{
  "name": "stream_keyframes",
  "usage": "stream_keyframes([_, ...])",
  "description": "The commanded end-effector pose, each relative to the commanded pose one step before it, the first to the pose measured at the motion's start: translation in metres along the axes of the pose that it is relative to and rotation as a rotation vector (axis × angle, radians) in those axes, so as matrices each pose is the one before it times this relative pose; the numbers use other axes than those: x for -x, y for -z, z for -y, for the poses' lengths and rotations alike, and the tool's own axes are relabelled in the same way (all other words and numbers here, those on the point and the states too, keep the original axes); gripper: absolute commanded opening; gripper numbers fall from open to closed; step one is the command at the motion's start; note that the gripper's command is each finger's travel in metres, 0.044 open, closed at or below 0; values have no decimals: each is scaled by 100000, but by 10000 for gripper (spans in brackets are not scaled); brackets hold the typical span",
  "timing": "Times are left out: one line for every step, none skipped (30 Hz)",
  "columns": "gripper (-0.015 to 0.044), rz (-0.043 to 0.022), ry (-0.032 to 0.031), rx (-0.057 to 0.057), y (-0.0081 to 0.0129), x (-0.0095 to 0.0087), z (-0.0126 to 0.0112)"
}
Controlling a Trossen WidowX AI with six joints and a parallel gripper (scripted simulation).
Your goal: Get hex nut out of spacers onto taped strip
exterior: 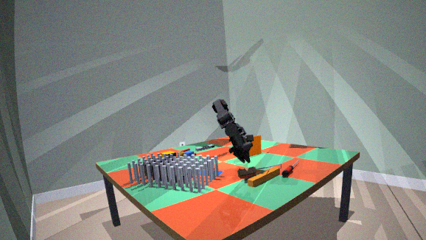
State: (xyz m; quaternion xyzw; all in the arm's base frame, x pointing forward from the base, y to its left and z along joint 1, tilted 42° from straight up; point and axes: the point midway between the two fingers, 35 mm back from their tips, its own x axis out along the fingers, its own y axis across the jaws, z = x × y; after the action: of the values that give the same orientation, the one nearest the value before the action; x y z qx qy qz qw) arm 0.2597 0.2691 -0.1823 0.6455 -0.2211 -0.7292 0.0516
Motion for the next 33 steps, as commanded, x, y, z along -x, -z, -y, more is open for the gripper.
stream_keyframes([280,-585,-82,632,229,-641,-174])
stream_keyframes([280,-23,9,10,46,-152,-48])
stream_keyframes([280,-23,8,10,46,-152,-48])
stream_keyframes([280,-23,8,10,44,-153,-47])
stream_keyframes([280,-23,8,10,43,-153,-48])
stream_keyframes([280,-23,8,10,42,-153,-48])
stream_keyframes([280,-23,7,10,42,-152,-49])
stream_keyframes([280,-23,7,10,41,-152,-50])
stream_keyframes([280,-23,7,10,41,-152,-50])
stream_keyframes([280,-23,6,10,40,-152,-51])
stream_keyframes([280,-23,6,10,39,-152,-51])
stream_keyframes([280,-22,6,10,39,-151,-52])
stream_keyframes([280,-22,6,10,38,-151,-53])
stream_keyframes([280,-22,5,10,37,-152,-52])
stream_keyframes([280,-22,5,10,36,-152,-53])
stream_keyframes([280,-22,5,10,35,-151,-53])
stream_keyframes([280,-22,5,10,35,-151,-54])
stream_keyframes([280,-22,4,10,34,-151,-54])
stream_keyframes([280,-22,4,10,33,-151,-55])
stream_keyframes([280,-22,4,10,33,-150,-56])
stream_keyframes([280,-22,4,10,32,-150,-56])
stream_keyframes([280,-22,3,10,31,-150,-57])
stream_keyframes([280,-22,3,10,31,-150,-57])
stream_keyframes([280,-22,3,10,30,-150,-58])
stream_keyframes([280,-22,3,10,30,-150,-59])
stream_keyframes([280,-22,2,10,29,-149,-59])
stream_keyframes([280,-18,2,8,23,-120,-48])
stream_keyframes([280,-11,1,5,14,-72,-29])
stream_keyframes([280,-4,0,2,4,-24,-10])
stream_keyframes([254,0,0,0,0,0,0])
stream_keyframes([228,0,0,0,0,0,0])
stream_keyframes([201,0,0,0,0,0,0])
stream_keyframes([195,0,0,0,0,0,0])
